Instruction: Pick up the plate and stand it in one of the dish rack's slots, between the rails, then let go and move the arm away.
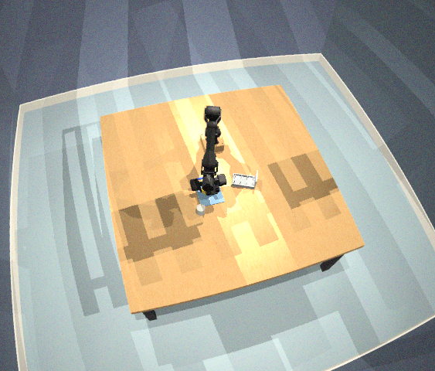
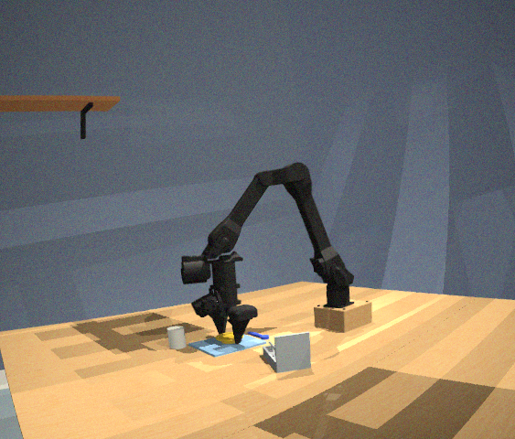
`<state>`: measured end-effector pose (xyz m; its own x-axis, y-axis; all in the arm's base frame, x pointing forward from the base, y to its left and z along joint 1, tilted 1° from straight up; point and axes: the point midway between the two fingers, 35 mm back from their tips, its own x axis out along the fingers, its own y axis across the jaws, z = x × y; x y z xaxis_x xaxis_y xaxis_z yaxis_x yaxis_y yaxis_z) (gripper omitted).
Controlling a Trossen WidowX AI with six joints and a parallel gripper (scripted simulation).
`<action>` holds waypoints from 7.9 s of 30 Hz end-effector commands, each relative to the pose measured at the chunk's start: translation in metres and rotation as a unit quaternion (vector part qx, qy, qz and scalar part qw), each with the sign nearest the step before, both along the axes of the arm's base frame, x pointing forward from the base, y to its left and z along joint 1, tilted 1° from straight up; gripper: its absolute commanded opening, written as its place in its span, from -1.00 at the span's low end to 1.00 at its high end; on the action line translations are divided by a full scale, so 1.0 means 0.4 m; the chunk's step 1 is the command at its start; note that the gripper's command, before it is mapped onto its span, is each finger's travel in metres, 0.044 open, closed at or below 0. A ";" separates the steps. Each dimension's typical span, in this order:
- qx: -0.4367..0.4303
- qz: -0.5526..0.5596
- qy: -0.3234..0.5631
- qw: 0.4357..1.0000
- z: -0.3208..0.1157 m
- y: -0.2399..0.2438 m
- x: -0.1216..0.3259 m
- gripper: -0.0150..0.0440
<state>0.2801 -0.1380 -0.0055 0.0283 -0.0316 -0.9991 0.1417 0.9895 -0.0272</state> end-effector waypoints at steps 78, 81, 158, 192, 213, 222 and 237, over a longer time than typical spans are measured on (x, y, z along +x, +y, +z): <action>0.101 -0.091 0.006 0.991 0.338 0.358 -0.040 -0.49; 0.129 -0.057 0.003 0.990 0.315 0.364 -0.033 -0.49; 0.271 0.432 -0.578 0.637 0.127 0.376 -0.057 -0.49; 0.262 0.440 -0.580 0.633 0.012 0.407 -0.036 -0.49; 0.260 0.442 -0.581 0.632 0.021 0.405 -0.034 0.31; 0.260 0.442 -0.581 0.632 0.021 0.405 -0.034 0.86; 0.269 0.441 -0.580 0.630 0.196 0.397 -0.013 0.86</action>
<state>0.2711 0.0220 0.0354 0.5221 0.8384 -0.1567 -0.8507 0.5251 -0.0247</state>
